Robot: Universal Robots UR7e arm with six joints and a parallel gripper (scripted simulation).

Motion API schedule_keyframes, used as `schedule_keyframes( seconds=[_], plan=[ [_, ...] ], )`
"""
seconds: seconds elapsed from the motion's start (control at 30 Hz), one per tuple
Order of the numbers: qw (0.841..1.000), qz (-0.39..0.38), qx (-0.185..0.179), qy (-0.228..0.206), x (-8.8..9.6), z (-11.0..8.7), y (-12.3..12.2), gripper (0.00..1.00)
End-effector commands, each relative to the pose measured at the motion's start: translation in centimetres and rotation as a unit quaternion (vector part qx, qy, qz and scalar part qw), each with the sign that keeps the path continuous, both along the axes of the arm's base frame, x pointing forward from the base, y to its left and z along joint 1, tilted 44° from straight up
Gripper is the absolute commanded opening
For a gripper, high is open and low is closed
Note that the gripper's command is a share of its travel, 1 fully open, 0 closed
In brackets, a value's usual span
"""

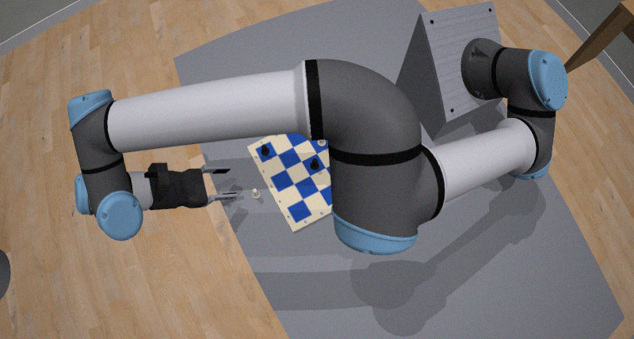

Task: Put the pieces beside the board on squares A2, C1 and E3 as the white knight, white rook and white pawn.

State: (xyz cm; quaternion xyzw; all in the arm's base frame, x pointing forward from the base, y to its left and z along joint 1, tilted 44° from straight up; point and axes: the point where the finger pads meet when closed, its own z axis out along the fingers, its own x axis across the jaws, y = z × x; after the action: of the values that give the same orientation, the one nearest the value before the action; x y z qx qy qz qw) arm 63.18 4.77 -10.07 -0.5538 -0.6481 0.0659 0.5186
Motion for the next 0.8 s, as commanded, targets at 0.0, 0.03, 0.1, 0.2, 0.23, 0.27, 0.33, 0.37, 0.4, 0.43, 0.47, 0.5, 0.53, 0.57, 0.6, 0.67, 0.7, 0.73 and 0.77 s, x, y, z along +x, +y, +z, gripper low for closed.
schedule_keyframes(
  seconds=[0.0,0.03,0.1,0.2,0.23,0.27,0.33,0.37,0.4,0.43,0.47,0.5,0.53,0.57,0.6,0.67,0.7,0.73,0.77],
  plan=[
    [1.000,-0.001,0.000,-0.001,0.1,0.0,-0.1,1.00],
    [1.000,-0.001,0.000,-0.001,0.1,0.1,-0.1,1.00],
    [1.000,-0.001,-0.001,-0.001,0.1,0.3,-0.3,1.00],
    [1.000,-0.001,-0.001,-0.003,0.2,1.2,-1.1,1.00],
    [1.000,-0.001,-0.001,-0.003,0.2,1.6,-1.6,1.00],
    [1.000,-0.001,-0.001,-0.003,0.2,2.1,-2.0,1.00],
    [1.000,-0.001,-0.001,-0.003,0.2,3.2,-3.1,1.00],
    [1.000,-0.001,-0.001,-0.003,0.2,3.7,-3.6,1.00],
    [1.000,-0.001,-0.001,-0.003,0.2,4.3,-4.1,1.00],
    [1.000,-0.001,-0.001,-0.003,0.2,4.7,-4.6,1.00],
    [1.000,-0.001,-0.001,-0.003,0.2,5.2,-5.0,1.00],
    [1.000,-0.001,-0.001,-0.003,0.2,5.5,-5.4,1.00],
    [1.000,-0.001,-0.001,-0.003,0.2,5.5,-5.4,1.00],
    [1.000,-0.001,-0.001,-0.003,0.2,5.5,-5.4,1.00],
    [1.000,-0.001,-0.001,-0.003,0.2,5.8,-5.7,1.00],
    [1.000,-0.001,0.000,-0.001,0.1,6.1,-6.1,1.00],
    [1.000,-0.001,0.000,-0.001,0.1,6.2,-6.2,1.00],
    [1.000,-0.001,0.000,-0.001,0.1,6.3,-6.4,1.00],
    [1.000,-0.001,0.000,-0.001,0.1,6.4,-6.4,1.00]
  ],
)
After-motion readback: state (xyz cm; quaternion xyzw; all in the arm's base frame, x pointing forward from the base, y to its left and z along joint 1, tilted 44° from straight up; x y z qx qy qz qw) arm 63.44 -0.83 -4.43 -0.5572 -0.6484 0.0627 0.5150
